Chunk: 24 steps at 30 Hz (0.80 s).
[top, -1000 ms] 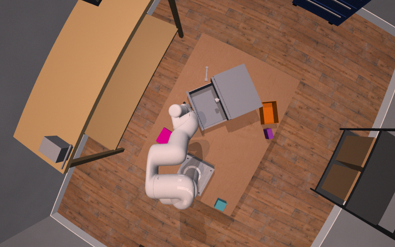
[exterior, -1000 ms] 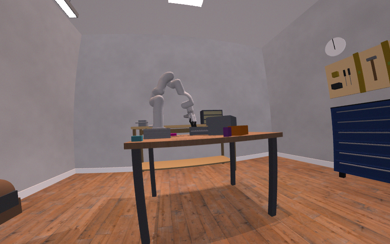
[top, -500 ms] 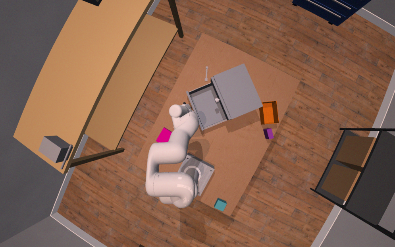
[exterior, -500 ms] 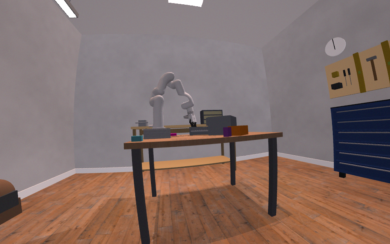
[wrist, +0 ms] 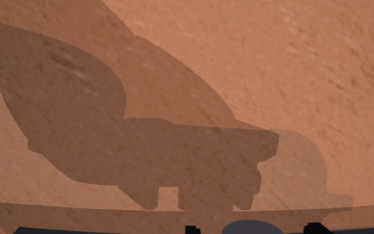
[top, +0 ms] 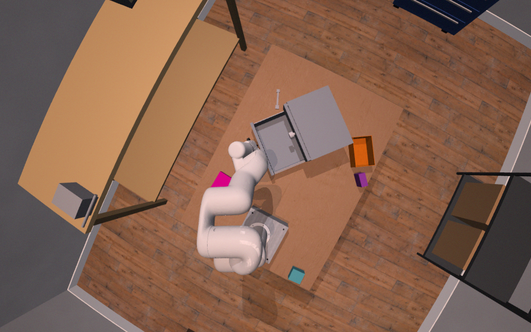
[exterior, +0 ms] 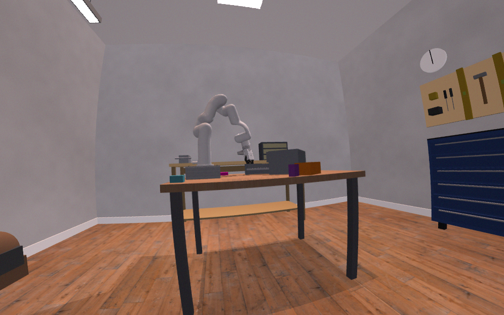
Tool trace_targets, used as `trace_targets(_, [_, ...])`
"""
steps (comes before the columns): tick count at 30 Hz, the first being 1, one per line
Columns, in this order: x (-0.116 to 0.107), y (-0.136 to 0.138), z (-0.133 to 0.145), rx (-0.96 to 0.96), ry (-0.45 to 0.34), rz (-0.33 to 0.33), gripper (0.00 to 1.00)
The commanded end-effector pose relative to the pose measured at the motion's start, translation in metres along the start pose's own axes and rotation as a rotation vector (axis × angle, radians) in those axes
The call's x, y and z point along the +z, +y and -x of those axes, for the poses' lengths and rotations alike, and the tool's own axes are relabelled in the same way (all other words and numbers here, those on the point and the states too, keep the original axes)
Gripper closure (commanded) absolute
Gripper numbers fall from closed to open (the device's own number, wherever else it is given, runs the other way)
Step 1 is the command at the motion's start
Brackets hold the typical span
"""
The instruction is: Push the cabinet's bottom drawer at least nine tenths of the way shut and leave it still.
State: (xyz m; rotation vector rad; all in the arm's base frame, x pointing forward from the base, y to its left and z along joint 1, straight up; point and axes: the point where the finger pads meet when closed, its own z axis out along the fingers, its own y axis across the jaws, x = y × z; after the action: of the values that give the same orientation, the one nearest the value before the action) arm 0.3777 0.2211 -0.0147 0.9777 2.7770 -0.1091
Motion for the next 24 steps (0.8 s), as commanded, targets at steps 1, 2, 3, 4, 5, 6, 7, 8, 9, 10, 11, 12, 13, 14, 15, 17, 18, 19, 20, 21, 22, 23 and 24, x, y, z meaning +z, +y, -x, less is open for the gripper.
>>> trace_targets(1, [0.006,0.002,-0.001,0.001,-0.002,0.004,0.40])
trace_targets(2, [0.007,0.001,-0.001,0.001,-0.002,0.004,0.40])
trace_targets(3, [0.009,0.001,-0.001,0.001,-0.002,0.004,0.40])
trace_targets(4, [0.010,0.001,-0.002,0.001,-0.002,0.004,0.40])
trace_targets(5, [0.010,0.001,-0.002,0.001,-0.002,0.004,0.40])
trace_targets(6, [0.010,0.001,-0.002,0.001,-0.002,0.004,0.40])
trace_targets(7, [0.011,0.001,-0.002,0.001,-0.002,0.004,0.40])
trace_targets(8, [0.012,0.001,-0.002,0.001,-0.002,0.004,0.40])
trace_targets(9, [0.013,0.001,-0.002,0.001,-0.002,0.004,0.40])
trace_targets(10, [0.014,0.001,-0.003,0.001,-0.002,0.004,0.40])
trace_targets(11, [0.015,0.001,-0.003,0.001,-0.002,0.004,0.40])
trace_targets(12, [0.016,0.001,-0.003,0.001,-0.002,0.004,0.40])
trace_targets(13, [0.017,0.001,-0.003,0.001,-0.002,0.004,0.40])
trace_targets(14, [0.017,0.001,-0.003,0.001,-0.002,0.004,0.40])
trace_targets(15, [0.018,0.001,-0.004,0.001,-0.002,0.004,0.40])
trace_targets(17, [0.019,0.001,-0.004,0.001,-0.002,0.004,0.40])
trace_targets(18, [0.020,0.001,-0.004,0.001,-0.002,0.004,0.40])
trace_targets(19, [0.020,0.001,-0.004,0.001,-0.002,0.004,0.40])
trace_targets(20, [0.020,0.001,-0.004,0.001,-0.002,0.004,0.40])
trace_targets(21, [0.021,0.001,-0.004,0.001,-0.002,0.004,0.40])
trace_targets(22, [0.021,0.001,-0.004,0.001,-0.002,0.004,0.40])
trace_targets(23, [0.021,0.001,-0.004,0.001,-0.002,0.004,0.40])
trace_targets(24, [0.021,0.001,-0.004,0.001,-0.002,0.004,0.40])
